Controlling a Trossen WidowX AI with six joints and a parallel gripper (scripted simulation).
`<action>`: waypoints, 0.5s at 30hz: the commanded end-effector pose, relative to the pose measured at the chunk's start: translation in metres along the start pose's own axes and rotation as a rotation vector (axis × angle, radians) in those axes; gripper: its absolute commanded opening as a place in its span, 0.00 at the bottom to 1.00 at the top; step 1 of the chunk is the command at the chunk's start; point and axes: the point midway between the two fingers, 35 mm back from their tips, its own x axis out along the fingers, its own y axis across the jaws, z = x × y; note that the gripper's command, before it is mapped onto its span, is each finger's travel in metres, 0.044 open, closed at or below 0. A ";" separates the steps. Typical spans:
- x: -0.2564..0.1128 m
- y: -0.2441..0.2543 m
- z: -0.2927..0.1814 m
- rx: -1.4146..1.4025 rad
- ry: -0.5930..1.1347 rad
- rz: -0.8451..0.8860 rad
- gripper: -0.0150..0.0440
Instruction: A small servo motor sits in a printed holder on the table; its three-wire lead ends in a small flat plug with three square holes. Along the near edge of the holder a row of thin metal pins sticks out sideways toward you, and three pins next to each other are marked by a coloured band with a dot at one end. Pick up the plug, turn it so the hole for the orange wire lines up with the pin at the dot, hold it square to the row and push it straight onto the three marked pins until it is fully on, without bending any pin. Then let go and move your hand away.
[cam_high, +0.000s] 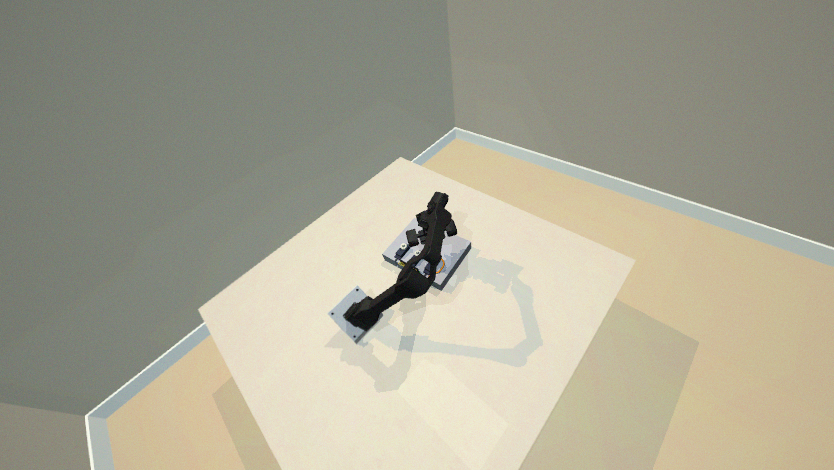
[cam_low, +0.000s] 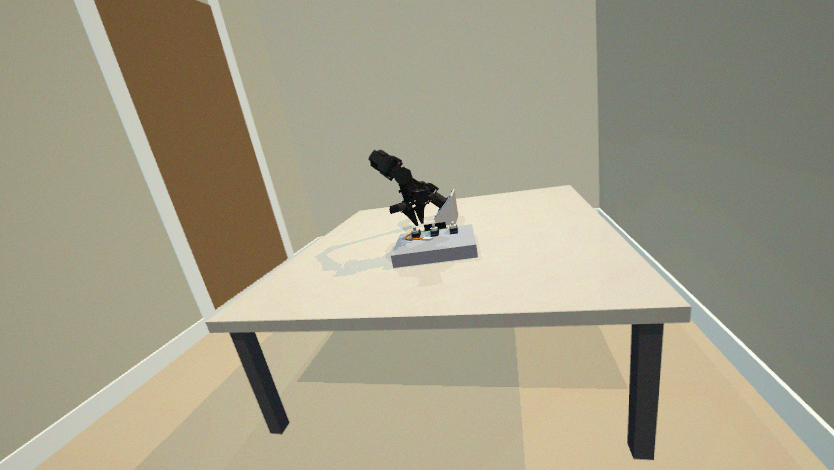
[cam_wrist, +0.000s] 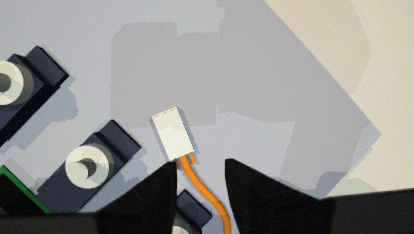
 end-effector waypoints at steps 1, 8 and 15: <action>0.006 0.004 0.002 -0.097 0.066 0.012 0.45; 0.019 0.012 0.006 -0.296 0.197 0.042 0.45; 0.025 0.014 0.007 -0.340 0.225 0.049 0.45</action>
